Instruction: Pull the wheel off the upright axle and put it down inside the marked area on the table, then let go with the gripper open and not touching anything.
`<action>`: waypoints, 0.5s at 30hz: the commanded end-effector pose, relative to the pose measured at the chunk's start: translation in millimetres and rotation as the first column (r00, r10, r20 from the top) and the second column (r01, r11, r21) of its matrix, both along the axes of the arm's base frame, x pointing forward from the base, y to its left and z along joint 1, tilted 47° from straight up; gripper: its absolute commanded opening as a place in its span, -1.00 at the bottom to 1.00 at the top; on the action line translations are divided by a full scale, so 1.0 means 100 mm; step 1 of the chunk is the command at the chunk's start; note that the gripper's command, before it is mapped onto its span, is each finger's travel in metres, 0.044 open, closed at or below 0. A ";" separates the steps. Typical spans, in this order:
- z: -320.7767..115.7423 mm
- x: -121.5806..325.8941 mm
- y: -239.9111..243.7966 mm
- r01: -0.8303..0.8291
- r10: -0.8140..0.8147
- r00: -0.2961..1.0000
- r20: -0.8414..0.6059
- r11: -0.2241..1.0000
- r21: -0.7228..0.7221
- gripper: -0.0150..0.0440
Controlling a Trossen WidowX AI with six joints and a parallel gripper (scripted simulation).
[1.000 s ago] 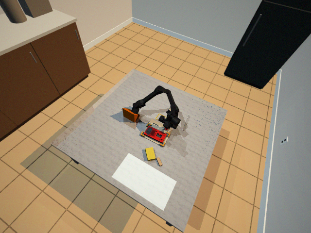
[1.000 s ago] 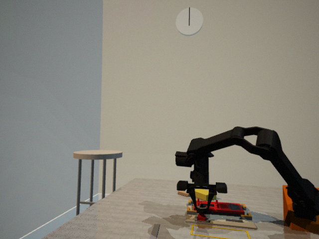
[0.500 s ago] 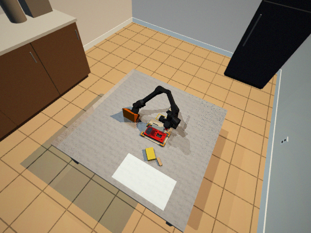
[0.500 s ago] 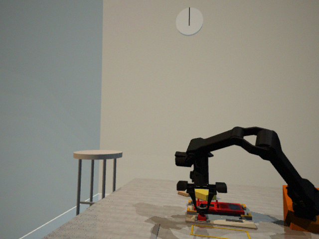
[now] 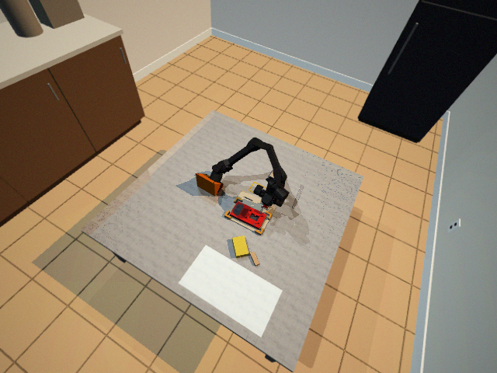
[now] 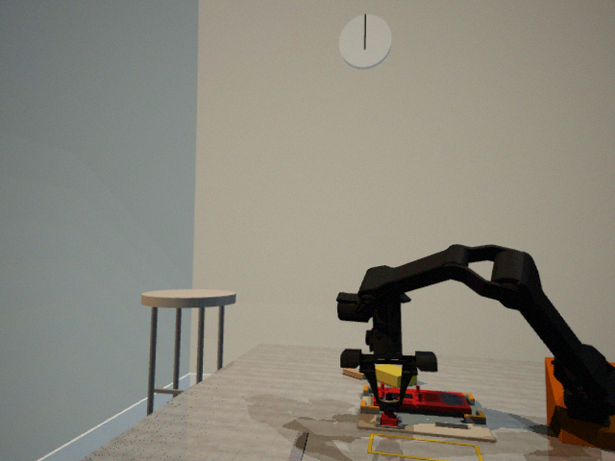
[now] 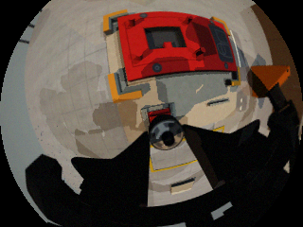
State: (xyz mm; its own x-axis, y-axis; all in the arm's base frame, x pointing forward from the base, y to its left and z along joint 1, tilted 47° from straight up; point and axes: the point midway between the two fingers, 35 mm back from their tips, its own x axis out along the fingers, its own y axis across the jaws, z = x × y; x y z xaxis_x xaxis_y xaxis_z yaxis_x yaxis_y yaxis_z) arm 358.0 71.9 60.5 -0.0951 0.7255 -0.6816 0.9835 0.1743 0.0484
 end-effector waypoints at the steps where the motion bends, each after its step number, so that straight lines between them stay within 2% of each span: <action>1: 0.06 0.00 -0.11 0.024 -0.024 1.000 -0.001 1.000 -0.003 -0.49; 15: 0.09 0.01 -0.15 0.025 -0.025 1.000 -0.001 1.000 -0.003 -0.49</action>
